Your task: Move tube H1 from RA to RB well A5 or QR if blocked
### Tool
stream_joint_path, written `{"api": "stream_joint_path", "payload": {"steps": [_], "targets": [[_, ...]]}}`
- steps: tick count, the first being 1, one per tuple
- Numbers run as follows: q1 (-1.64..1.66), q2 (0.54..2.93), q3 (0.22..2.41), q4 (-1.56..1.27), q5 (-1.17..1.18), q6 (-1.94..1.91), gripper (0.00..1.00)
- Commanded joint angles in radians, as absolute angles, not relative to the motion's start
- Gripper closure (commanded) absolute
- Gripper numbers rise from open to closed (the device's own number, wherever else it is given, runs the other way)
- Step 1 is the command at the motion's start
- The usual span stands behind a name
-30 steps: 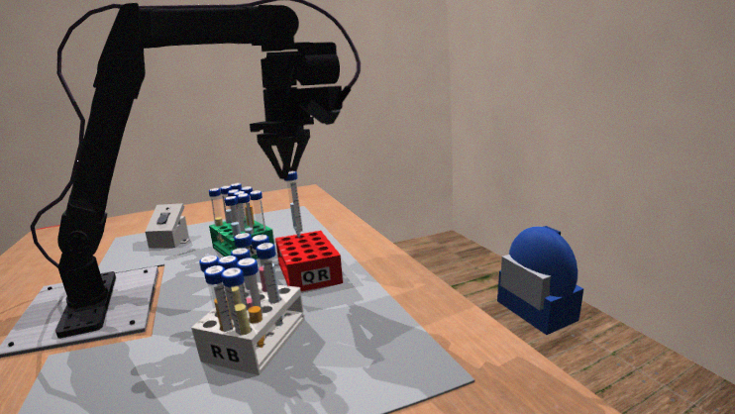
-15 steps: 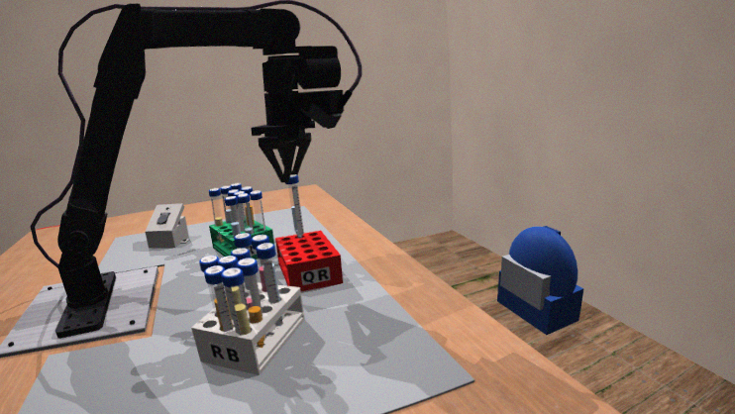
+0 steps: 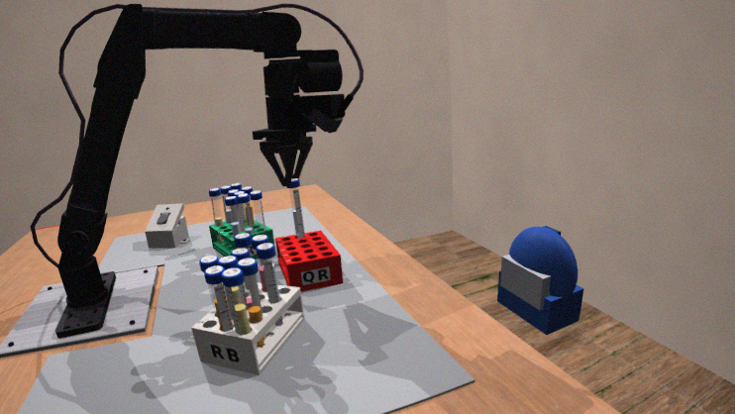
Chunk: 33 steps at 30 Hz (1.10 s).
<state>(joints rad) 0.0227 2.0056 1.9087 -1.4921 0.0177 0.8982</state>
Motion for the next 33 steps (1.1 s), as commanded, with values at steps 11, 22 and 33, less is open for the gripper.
{"api": "stream_joint_path", "payload": {"steps": [11, 22, 33], "targets": [[0.017, 1.977, 1.880, -1.444, 0.023, 0.894, 1.00], [0.017, 1.976, 1.846, -1.425, 0.023, 0.894, 1.00], [0.016, 1.972, 1.863, -1.405, 0.023, 0.894, 1.00]]}}
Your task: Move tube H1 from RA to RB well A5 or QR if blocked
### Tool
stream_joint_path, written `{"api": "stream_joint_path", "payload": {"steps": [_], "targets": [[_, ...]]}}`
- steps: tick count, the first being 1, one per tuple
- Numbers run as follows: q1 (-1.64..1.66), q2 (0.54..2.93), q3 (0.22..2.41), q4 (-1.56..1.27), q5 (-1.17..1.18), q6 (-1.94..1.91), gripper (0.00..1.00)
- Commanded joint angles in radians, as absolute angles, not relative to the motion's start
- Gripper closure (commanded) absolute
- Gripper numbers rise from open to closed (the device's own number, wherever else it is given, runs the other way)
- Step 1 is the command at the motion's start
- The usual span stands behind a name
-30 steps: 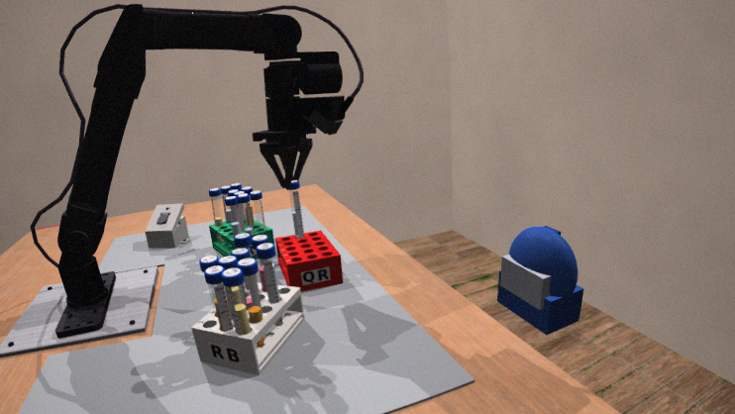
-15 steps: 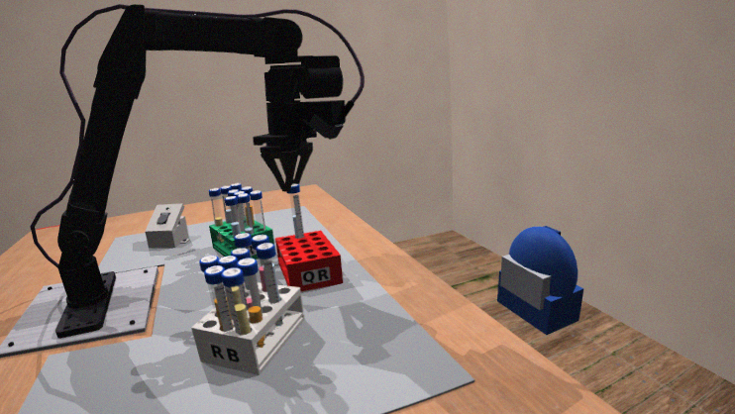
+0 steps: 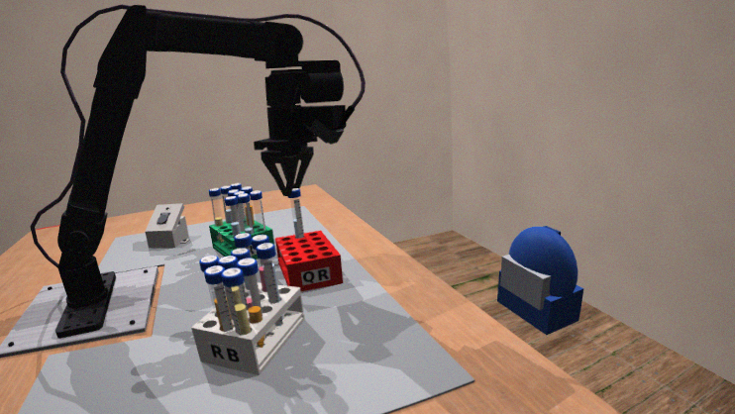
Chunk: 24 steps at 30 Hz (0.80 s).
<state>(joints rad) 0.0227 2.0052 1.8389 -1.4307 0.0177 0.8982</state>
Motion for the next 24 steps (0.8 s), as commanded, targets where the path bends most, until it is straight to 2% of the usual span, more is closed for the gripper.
{"api": "stream_joint_path", "payload": {"steps": [1, 24], "targets": [[0.016, 1.973, 1.847, -1.404, 0.023, 0.893, 1.00], [0.011, 1.970, 1.800, -1.366, 0.023, 0.891, 1.00]]}}
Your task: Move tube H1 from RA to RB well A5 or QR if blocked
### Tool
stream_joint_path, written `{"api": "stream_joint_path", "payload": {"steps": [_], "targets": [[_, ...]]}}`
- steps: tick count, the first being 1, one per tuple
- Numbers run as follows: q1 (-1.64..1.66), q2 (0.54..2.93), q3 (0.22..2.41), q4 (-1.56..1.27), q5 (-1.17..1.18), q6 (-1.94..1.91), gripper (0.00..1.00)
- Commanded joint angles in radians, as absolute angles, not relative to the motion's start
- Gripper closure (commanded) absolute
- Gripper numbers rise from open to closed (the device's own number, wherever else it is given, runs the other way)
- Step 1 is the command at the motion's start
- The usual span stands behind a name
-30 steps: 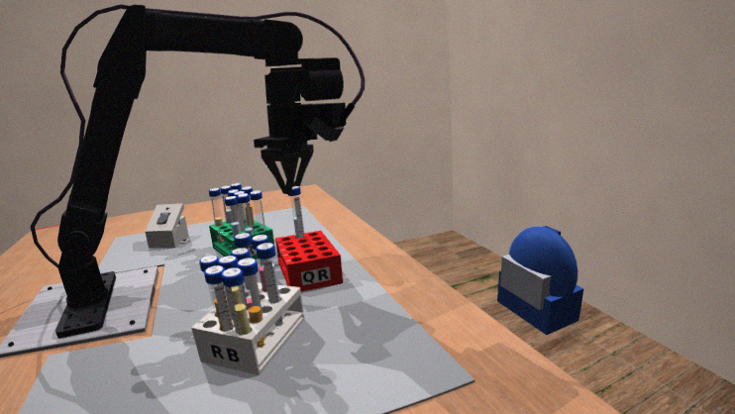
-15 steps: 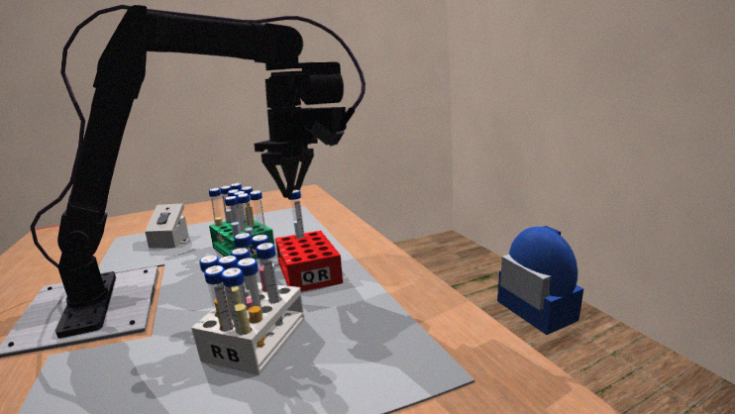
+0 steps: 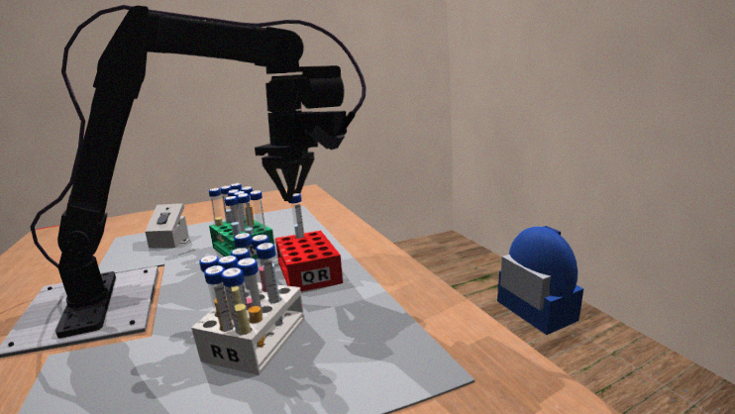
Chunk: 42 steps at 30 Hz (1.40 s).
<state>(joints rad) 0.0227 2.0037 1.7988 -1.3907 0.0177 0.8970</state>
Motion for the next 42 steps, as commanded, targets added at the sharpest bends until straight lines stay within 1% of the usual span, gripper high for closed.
{"api": "stream_joint_path", "payload": {"steps": [1, 25, 26, 35, 36, 42], "targets": [[0.011, 1.970, 1.793, -1.366, 0.023, 0.891, 1.00], [0.019, 1.985, 1.791, -1.369, 0.019, 0.895, 1.00], [0.019, 1.985, 1.791, -1.369, 0.019, 0.895, 0.76], [0.019, 1.985, 1.791, -1.369, 0.019, 0.895, 0.76], [0.019, 1.985, 1.791, -1.369, 0.019, 0.895, 0.70], [0.019, 1.985, 1.791, -1.369, 0.019, 0.895, 0.70]]}}
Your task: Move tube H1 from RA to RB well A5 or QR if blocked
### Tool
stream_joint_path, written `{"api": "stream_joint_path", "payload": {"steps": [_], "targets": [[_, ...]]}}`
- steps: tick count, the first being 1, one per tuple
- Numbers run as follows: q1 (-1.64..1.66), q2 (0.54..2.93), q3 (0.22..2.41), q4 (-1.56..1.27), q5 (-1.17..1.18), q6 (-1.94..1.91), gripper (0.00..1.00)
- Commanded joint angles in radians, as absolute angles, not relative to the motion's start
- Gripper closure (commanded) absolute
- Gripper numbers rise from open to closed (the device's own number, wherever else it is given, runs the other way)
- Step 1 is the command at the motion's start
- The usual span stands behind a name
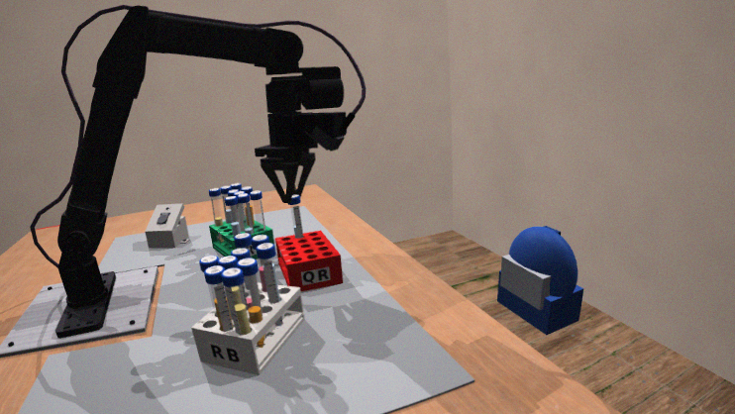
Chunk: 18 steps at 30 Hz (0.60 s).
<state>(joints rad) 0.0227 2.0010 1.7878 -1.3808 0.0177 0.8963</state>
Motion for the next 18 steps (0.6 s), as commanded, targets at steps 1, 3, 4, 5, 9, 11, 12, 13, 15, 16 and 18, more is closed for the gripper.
{"api": "stream_joint_path", "payload": {"steps": [1, 3, 4, 5, 9, 11, 12, 13, 15, 16, 18], "targets": [[0.019, 1.985, 1.791, -1.369, 0.019, 0.895, 0.70], [0.019, 1.985, 1.791, -1.369, 0.019, 0.895, 0.70], [0.019, 1.985, 1.791, -1.369, 0.019, 0.895, 0.70], [0.019, 1.985, 1.791, -1.369, 0.019, 0.895, 0.70], [0.019, 1.985, 1.791, -1.369, 0.019, 0.895, 0.70], [0.019, 1.985, 1.791, -1.369, 0.019, 0.895, 0.70], [0.010, 1.965, 1.819, -1.378, 0.024, 0.891, 0.70], [0.010, 1.965, 1.828, -1.400, 0.023, 0.892, 0.70], [0.010, 1.965, 1.838, -1.410, 0.023, 0.892, 0.70], [0.010, 1.965, 1.838, -1.410, 0.023, 0.892, 0.70], [0.012, 1.963, 1.855, -1.429, 0.023, 0.894, 0.70]]}}
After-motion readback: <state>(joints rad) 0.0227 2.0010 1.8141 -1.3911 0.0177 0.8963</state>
